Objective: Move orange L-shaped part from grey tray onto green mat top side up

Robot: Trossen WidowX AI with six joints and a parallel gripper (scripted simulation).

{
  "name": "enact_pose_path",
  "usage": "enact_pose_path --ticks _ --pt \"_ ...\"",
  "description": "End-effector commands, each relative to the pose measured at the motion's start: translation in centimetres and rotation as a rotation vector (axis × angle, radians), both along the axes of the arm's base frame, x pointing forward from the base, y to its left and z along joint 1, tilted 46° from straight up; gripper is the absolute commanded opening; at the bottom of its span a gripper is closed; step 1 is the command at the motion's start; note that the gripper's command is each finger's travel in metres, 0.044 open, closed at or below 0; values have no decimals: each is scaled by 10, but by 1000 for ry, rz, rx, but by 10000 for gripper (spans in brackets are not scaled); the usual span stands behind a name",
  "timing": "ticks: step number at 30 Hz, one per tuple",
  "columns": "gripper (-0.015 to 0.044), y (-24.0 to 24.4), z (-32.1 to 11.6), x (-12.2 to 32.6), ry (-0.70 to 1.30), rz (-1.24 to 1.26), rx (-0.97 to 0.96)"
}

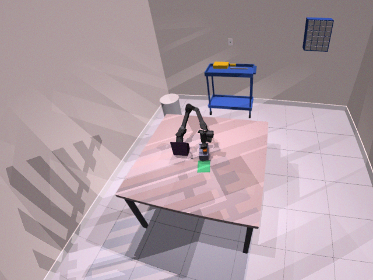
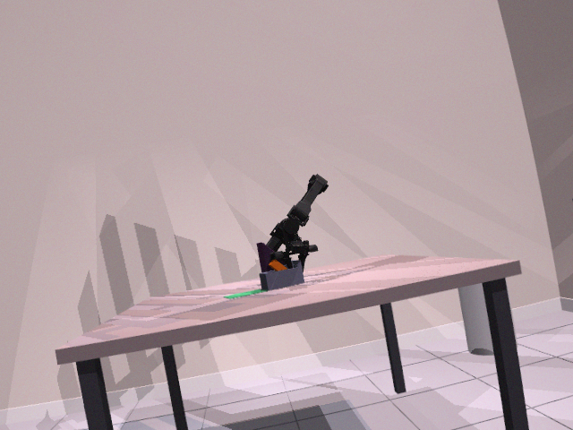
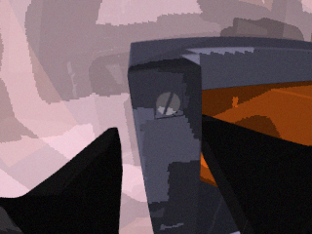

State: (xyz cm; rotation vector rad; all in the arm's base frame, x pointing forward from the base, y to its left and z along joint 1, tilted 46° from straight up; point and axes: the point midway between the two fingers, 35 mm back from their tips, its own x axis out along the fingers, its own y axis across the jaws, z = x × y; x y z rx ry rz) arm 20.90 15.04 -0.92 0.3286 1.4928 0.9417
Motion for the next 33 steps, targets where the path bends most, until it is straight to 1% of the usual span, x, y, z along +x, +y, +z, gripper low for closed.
enact_pose_path --ticks 1,14,18,23,33 --pt "180 0 0 0 -1 0 -2" --pt "180 -4 17 -1 7 -4 -8" --pt "180 -27 32 10 3 -7 -19" --pt "180 -76 72 20 6 -4 -14" --pt "180 -76 71 20 11 -15 -11"
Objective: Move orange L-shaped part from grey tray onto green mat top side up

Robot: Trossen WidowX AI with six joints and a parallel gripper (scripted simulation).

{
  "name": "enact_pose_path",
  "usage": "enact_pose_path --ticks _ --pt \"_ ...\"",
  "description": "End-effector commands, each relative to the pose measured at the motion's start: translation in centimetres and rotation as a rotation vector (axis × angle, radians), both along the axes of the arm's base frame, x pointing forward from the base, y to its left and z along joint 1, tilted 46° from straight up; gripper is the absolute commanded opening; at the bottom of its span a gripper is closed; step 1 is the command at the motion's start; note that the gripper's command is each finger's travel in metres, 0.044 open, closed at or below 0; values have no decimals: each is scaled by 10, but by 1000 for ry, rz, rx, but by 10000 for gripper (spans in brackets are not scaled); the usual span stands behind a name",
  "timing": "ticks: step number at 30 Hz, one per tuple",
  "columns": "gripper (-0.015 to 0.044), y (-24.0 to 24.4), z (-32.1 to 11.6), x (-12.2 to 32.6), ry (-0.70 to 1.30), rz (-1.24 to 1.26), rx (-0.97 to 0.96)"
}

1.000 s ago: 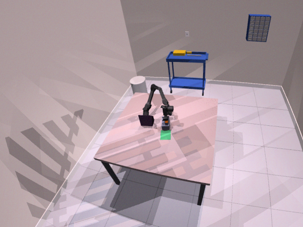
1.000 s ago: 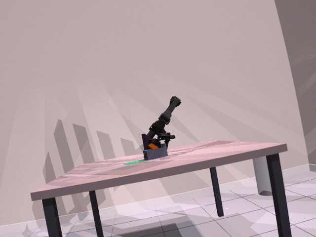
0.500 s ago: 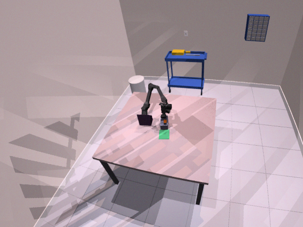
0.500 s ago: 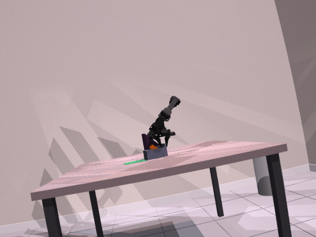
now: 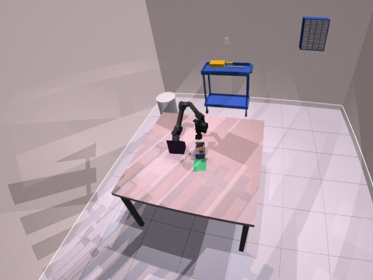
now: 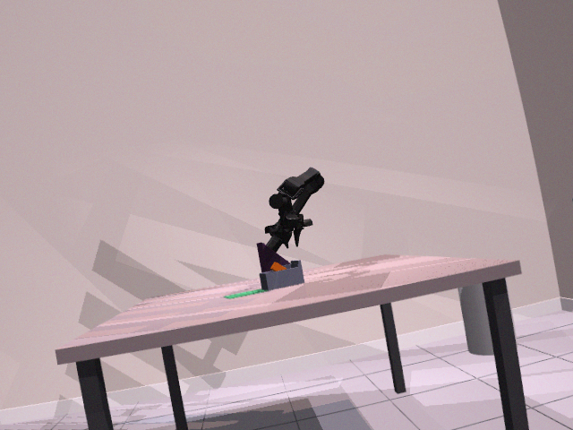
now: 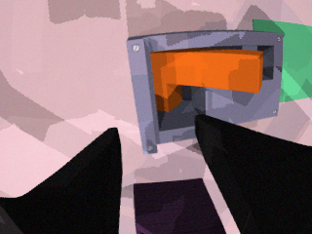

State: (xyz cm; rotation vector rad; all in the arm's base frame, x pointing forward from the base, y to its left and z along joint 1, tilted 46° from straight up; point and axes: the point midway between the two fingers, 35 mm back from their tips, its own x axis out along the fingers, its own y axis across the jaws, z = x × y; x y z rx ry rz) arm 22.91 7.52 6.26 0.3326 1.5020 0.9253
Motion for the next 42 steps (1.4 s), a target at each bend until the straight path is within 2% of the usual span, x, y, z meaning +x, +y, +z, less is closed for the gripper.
enact_pose_path --ticks 1,20,22,24,37,42 --pt "180 0 0 0 3 -5 0" --pt "180 0 0 0 3 -5 0" --pt "232 -2 -2 2 40 -42 -10" --pt "280 -5 -5 5 124 -128 -34" --pt "280 -45 -47 33 1030 -1048 -276" --pt "280 -47 -50 34 1078 -1096 -288"
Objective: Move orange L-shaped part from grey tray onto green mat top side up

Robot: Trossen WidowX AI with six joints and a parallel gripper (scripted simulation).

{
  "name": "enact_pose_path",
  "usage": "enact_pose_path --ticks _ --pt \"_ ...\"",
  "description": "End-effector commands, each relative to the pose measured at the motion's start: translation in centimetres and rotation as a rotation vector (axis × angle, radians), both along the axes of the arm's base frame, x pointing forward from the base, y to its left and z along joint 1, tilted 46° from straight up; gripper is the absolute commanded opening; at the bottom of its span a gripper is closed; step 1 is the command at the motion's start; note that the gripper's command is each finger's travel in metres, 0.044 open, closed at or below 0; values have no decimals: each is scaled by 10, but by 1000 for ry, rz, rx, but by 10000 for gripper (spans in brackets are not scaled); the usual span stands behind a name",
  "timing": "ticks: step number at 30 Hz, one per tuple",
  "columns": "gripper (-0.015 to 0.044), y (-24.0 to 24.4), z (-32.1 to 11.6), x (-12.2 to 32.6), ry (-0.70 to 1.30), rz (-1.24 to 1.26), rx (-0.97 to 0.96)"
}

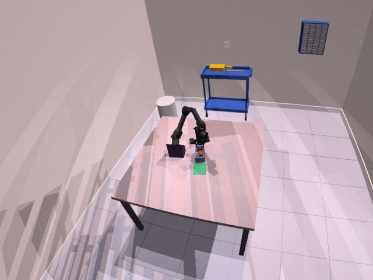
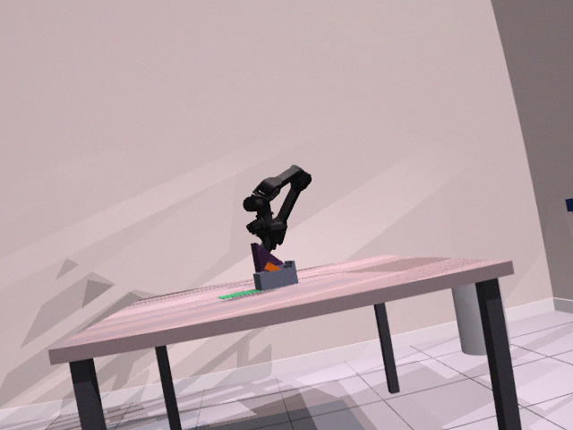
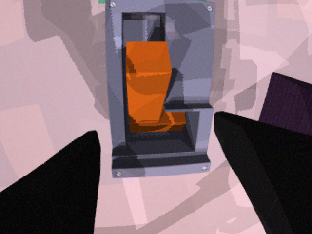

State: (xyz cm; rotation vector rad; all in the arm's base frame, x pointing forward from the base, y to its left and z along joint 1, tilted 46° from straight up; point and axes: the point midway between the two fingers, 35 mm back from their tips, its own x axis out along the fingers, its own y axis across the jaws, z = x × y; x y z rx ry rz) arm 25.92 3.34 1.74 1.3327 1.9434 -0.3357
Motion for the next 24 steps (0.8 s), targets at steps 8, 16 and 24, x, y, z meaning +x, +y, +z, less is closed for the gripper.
enact_pose_path --ticks 8,16,24 --pt "280 7 -17 1 79 -84 -27" --pt "280 18 -28 -2 79 -84 -26" --pt "280 27 -37 -3 78 -85 -26"
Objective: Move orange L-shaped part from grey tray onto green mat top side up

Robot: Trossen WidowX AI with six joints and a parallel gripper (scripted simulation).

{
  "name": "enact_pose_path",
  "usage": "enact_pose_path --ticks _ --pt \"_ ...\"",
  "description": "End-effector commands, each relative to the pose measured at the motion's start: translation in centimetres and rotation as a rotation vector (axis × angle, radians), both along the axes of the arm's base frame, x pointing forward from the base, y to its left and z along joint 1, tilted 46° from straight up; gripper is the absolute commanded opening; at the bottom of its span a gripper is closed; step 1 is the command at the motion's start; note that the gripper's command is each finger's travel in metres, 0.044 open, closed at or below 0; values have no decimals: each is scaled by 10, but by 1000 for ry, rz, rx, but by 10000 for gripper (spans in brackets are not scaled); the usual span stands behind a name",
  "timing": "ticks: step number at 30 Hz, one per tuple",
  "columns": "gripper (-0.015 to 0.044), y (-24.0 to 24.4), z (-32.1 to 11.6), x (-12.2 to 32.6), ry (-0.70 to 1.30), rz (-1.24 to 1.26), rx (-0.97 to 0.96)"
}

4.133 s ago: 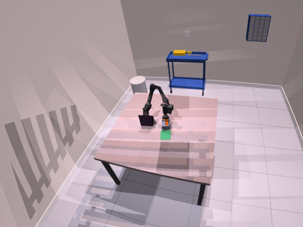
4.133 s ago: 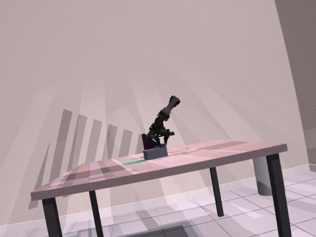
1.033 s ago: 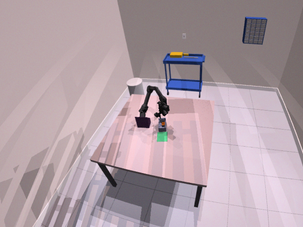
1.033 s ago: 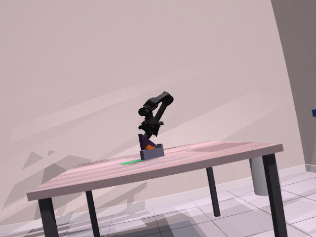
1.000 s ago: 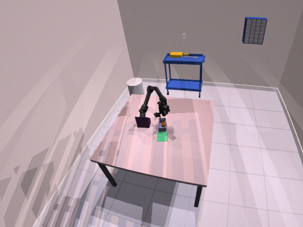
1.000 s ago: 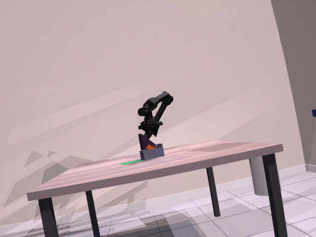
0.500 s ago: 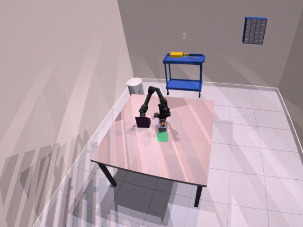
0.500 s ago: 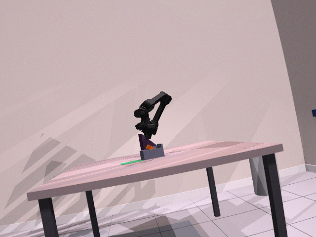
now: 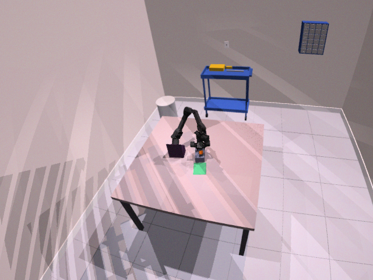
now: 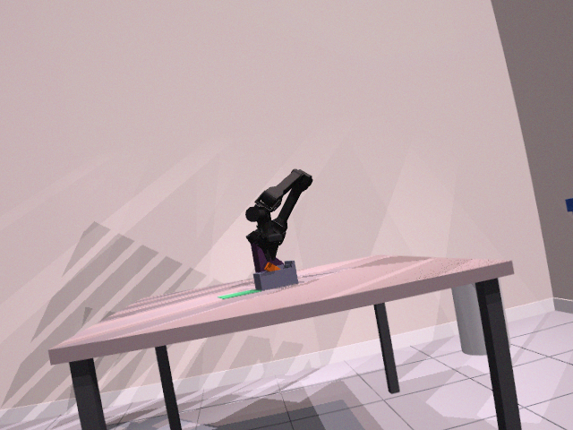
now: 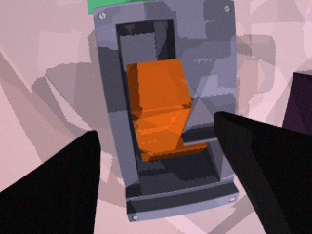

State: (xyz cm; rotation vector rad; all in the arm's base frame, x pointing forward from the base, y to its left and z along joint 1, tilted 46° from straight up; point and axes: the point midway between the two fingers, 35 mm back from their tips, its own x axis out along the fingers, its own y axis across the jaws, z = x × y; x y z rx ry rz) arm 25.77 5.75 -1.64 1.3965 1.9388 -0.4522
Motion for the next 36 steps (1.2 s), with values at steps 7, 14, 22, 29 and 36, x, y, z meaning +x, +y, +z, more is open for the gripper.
enact_pose_path --ticks 7,14,22,29,36 --pt "280 11 -11 -4 9 -7 4" --pt "280 19 -19 -6 9 -7 5" --pt "280 26 -26 -9 10 -7 7" --pt "155 24 -24 -7 1 1 3" --pt "108 24 -24 -7 1 1 3"
